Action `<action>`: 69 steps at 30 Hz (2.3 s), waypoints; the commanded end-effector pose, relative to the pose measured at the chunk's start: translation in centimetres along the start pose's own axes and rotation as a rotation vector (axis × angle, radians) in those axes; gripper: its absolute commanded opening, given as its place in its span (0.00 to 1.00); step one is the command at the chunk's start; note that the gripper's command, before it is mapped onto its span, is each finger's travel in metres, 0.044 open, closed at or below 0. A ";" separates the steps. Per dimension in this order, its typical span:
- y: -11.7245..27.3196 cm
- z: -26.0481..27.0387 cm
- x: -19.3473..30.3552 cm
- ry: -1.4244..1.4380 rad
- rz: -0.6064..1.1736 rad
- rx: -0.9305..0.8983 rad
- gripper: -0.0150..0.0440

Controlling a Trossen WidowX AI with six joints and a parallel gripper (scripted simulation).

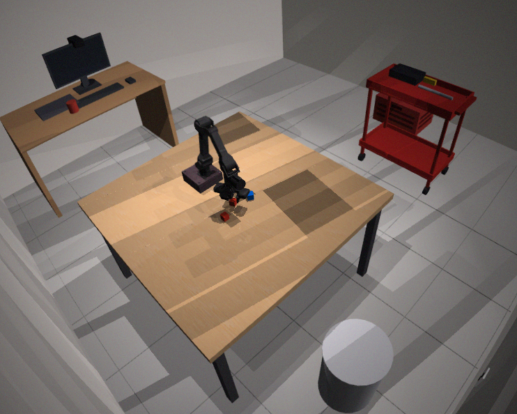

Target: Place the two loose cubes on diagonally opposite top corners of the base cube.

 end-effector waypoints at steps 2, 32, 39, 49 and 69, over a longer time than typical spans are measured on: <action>-0.4 -0.1 0.1 -0.005 0.007 0.003 0.61; 6.0 0.4 -0.2 -0.005 0.007 0.002 0.43; 8.2 0.3 -0.1 -0.005 0.007 0.002 0.43; 10.6 -0.1 0.1 0.001 0.007 0.002 0.43; 8.7 4.4 3.0 0.703 0.008 -0.004 0.43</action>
Point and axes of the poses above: the point midway between the two fingers, 35 mm back from their tips, its own y axis back along the fingers, its own z axis across the jaws, x = y × z, the point moved 3 cm from there along y, back along the fingers, and after that the axes turned 2 degrees about -y, right-handed, at the moved point
